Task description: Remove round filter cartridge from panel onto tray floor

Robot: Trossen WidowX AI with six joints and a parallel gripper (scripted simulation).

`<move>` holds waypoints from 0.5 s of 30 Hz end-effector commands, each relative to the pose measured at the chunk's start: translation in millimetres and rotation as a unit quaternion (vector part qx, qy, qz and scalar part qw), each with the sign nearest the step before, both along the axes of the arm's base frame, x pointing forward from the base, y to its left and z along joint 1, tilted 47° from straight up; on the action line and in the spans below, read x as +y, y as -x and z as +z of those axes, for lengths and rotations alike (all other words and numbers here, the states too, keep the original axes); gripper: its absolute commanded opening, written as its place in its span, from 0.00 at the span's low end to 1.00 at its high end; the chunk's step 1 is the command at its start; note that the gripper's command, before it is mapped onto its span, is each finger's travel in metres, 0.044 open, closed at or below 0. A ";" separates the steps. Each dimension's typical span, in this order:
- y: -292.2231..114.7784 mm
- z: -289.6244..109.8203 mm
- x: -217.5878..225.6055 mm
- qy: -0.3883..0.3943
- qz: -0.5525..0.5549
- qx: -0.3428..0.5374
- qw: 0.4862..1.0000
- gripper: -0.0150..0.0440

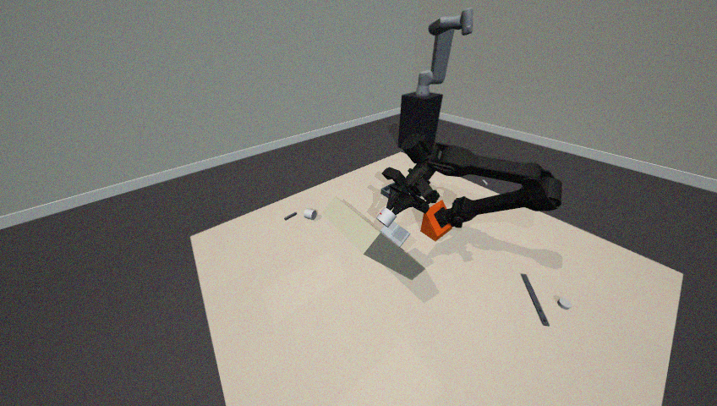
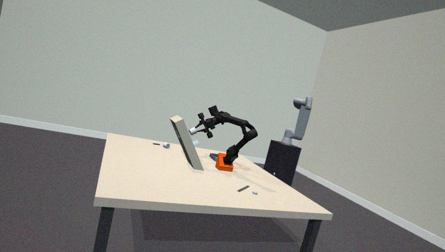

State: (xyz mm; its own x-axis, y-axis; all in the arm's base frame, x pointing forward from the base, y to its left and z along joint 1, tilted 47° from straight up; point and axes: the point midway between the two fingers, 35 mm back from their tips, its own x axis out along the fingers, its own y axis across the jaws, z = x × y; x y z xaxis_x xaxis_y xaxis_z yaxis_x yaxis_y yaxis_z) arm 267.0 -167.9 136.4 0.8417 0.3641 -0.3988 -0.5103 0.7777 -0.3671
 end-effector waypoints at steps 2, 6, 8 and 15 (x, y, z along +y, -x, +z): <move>6.6 -6.4 9.6 0.005 0.001 -0.007 1.000 0.25; 12.2 -14.5 18.6 0.005 0.001 -0.007 1.000 0.25; 15.0 -18.5 23.1 0.005 0.001 -0.007 1.000 0.25; 18.1 -25.3 28.6 0.000 0.000 0.000 1.000 0.34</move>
